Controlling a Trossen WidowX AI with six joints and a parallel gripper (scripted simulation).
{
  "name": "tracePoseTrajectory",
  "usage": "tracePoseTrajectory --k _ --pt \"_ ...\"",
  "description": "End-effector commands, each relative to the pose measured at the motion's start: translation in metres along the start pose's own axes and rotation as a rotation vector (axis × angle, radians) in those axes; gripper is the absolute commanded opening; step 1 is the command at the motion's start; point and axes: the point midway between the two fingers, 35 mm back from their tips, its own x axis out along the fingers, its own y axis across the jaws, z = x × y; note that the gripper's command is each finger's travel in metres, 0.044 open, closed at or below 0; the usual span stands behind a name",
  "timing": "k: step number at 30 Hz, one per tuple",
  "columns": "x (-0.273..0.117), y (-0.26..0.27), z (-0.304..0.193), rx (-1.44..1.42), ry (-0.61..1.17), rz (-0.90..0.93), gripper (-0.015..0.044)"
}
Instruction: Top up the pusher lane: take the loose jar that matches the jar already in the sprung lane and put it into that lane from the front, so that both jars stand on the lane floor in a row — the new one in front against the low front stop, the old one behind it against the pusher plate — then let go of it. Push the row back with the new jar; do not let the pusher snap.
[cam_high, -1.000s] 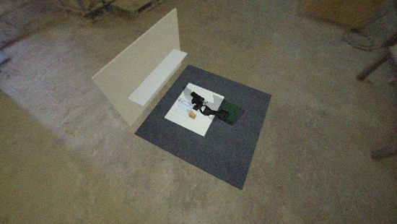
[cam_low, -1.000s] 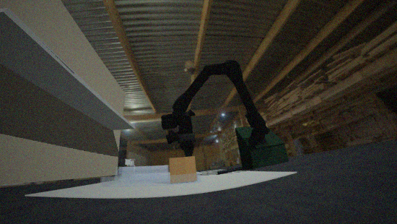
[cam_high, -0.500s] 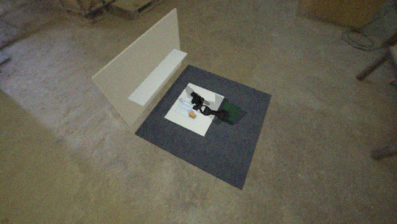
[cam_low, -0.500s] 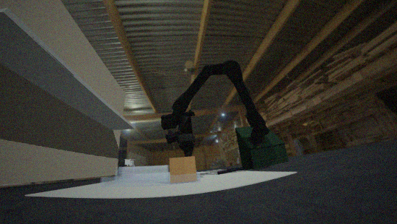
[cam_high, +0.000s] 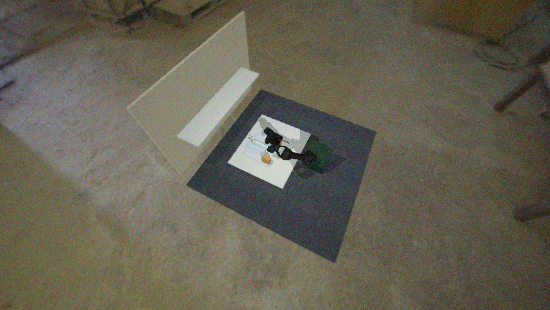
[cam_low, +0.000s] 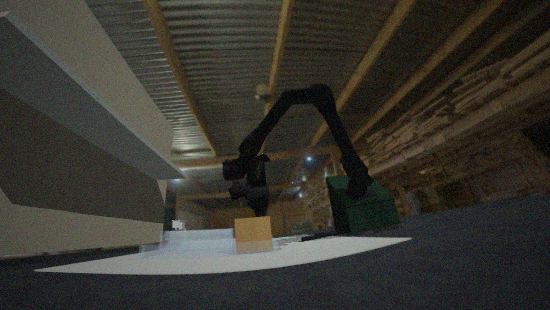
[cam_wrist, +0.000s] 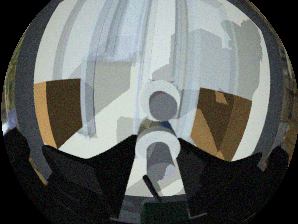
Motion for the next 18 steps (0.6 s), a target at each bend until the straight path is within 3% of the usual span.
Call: tracePoseTrajectory --k 1,18 --pt "0.0010 0.0014 0.0035 -0.008 -0.013 0.008 0.0000" --pt "0.0069 0.0015 0.0031 -0.008 -0.013 0.008 0.0000"
